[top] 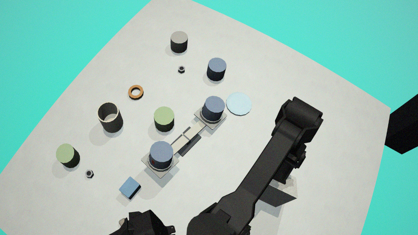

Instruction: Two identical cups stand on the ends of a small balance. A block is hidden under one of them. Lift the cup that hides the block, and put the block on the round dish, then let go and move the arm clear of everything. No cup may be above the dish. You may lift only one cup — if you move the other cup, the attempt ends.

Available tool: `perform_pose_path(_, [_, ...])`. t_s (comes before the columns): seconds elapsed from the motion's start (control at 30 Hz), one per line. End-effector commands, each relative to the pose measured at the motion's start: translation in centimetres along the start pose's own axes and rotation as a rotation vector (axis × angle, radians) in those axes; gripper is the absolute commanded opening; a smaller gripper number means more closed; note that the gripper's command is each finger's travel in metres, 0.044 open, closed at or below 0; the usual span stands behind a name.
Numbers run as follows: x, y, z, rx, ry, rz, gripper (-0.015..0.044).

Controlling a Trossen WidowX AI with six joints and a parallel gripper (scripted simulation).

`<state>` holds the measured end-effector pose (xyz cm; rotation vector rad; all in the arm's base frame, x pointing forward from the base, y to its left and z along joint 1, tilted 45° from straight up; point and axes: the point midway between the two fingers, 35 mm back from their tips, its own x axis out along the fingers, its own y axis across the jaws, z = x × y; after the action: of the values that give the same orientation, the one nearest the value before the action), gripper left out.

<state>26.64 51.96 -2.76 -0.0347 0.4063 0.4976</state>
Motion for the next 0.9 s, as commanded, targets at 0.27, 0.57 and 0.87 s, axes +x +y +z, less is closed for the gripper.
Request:
perform_pose_path(0.27, [-4.6,-9.8,-1.7,-0.004,0.229,-0.312,0.0440])
perform_pose_path(0.57, [-11.0,-18.3,-1.9,-0.049,0.348,-0.588,0.0440])
perform_pose_path(0.87, [-19.4,-26.6,-0.8,-0.144,0.411,-0.861,0.0440])
